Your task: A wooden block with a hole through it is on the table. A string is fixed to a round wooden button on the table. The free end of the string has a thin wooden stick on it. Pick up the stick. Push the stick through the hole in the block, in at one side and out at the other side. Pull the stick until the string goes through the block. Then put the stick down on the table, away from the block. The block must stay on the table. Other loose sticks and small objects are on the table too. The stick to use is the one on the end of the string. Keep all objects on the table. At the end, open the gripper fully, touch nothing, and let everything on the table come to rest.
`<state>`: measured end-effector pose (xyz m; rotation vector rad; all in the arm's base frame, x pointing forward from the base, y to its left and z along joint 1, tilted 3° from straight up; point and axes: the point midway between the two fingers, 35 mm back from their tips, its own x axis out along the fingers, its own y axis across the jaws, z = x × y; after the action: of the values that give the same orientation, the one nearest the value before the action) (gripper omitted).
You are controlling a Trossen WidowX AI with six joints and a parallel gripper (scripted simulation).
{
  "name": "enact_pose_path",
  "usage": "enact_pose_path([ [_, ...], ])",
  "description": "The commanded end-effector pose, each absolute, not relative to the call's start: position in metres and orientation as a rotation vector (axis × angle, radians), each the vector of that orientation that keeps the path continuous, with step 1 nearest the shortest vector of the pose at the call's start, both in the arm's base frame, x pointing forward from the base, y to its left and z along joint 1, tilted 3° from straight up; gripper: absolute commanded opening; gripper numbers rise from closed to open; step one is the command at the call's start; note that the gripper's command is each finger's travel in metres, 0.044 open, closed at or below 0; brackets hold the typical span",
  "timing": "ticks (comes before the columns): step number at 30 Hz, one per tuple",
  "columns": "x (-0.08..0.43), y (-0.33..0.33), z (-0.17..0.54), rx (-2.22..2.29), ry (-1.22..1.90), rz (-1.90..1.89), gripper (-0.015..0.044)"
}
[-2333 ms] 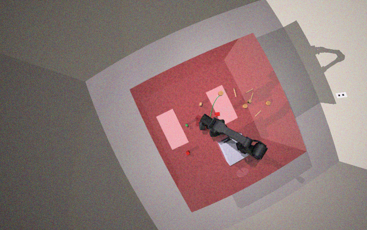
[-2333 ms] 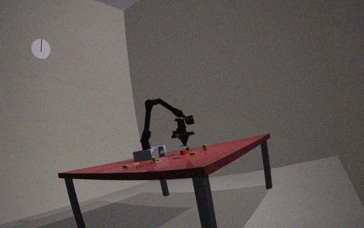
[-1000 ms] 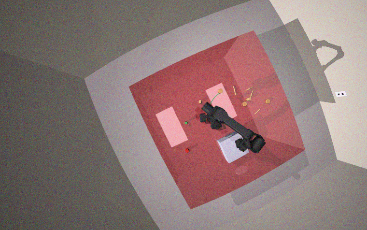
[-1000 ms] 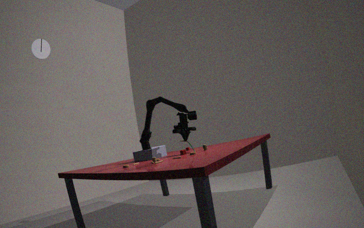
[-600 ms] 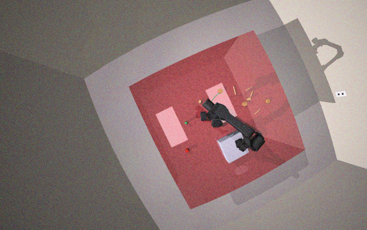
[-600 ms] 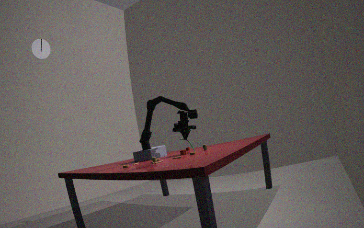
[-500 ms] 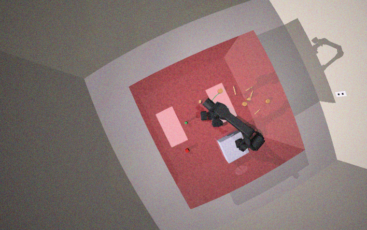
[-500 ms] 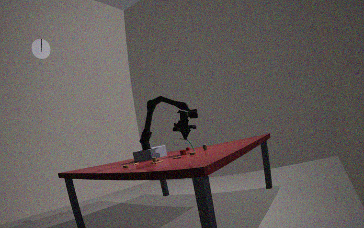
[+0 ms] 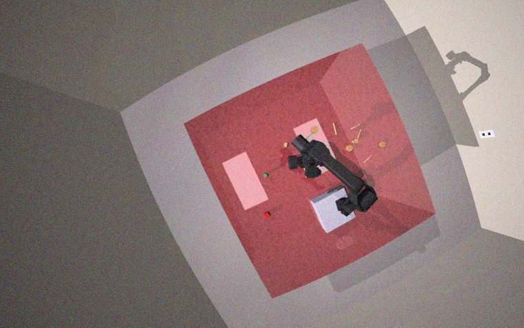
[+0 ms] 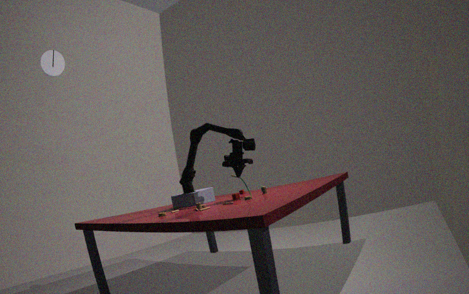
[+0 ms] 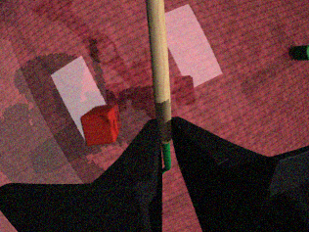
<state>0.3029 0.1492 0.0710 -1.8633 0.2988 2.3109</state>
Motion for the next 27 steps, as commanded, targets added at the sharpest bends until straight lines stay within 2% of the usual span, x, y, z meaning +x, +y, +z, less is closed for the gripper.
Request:
enact_pose_path([
  [1,0.305,0.147,0.072,-1.838,0.293,2.332,0.0000],
  [20,0.313,0.136,0.089,-1.768,0.265,2.380,0.0000],
  [27,0.321,0.145,0.089,-1.895,0.045,2.558,0.0000],
])
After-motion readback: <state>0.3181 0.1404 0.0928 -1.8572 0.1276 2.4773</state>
